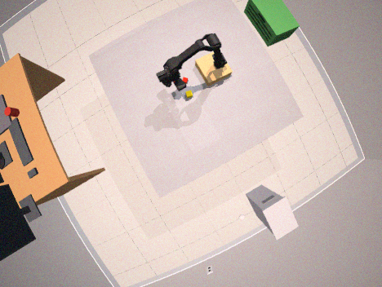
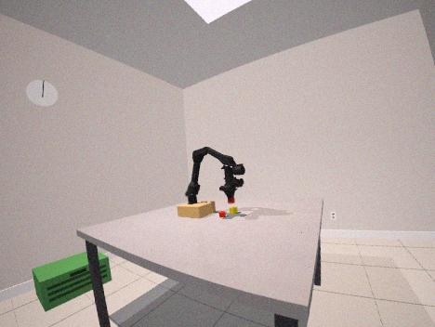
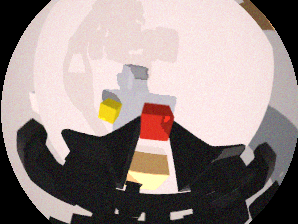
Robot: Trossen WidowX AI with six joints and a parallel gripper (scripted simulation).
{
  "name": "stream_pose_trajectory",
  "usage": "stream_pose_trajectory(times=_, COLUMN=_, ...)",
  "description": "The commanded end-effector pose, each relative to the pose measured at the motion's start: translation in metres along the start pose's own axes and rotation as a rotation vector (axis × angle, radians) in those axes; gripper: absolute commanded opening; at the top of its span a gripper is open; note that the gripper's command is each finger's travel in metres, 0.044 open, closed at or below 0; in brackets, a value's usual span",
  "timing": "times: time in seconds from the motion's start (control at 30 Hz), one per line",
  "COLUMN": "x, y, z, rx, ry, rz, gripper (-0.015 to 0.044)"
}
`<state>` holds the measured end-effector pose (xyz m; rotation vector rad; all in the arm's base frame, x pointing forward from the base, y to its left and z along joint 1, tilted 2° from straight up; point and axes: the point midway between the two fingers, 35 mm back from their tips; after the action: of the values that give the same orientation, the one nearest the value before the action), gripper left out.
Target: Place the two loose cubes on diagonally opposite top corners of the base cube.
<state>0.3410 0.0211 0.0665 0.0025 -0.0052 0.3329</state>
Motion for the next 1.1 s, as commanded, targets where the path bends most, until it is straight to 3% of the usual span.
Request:
stream_pose_trajectory(times=0.0, x=0.001, y=0.016, z=-0.004, rx=0.008, ry=0.003, rz=0.06, gripper=0.0105)
stream_pose_trajectory(times=1.07, x=-0.002, y=0.114, z=-0.021, rx=0.019, ry=0.001, rz=0.434, gripper=0.0105)
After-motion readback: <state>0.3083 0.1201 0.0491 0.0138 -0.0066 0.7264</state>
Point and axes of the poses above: the point midway between the two fingers, 35 mm back from their tips, its own z axis back along the fingers, its own y axis across the jaws, x = y × z, and after that the axes turned 9 degrees about z, right-handed
